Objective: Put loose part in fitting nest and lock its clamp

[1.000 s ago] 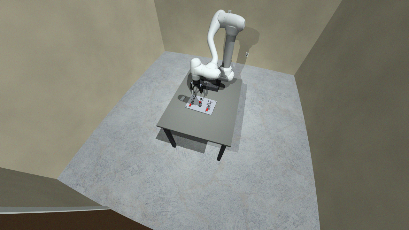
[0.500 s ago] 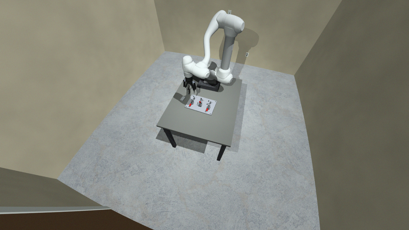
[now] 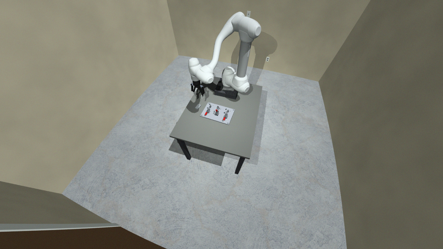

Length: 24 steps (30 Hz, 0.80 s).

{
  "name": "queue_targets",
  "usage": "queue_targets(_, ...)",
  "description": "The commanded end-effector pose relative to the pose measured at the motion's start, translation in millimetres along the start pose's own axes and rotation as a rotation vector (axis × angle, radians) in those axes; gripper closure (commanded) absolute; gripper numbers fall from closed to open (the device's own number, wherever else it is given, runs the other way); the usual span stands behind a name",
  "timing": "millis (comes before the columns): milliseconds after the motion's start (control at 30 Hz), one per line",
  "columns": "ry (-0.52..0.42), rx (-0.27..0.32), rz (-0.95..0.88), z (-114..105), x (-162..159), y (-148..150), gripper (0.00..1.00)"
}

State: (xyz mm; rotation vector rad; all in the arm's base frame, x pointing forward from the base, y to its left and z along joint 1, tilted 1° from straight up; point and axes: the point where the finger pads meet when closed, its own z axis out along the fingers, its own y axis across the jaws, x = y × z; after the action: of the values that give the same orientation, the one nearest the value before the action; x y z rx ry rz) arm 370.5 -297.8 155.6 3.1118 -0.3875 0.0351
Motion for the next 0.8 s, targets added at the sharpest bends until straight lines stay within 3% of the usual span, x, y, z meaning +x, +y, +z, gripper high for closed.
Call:
queue_targets(0,0.001,0.001,-0.001,0,-2,18,0.38)
queue_targets(767,0.001,0.001,-0.001,0,-4,34,0.38)
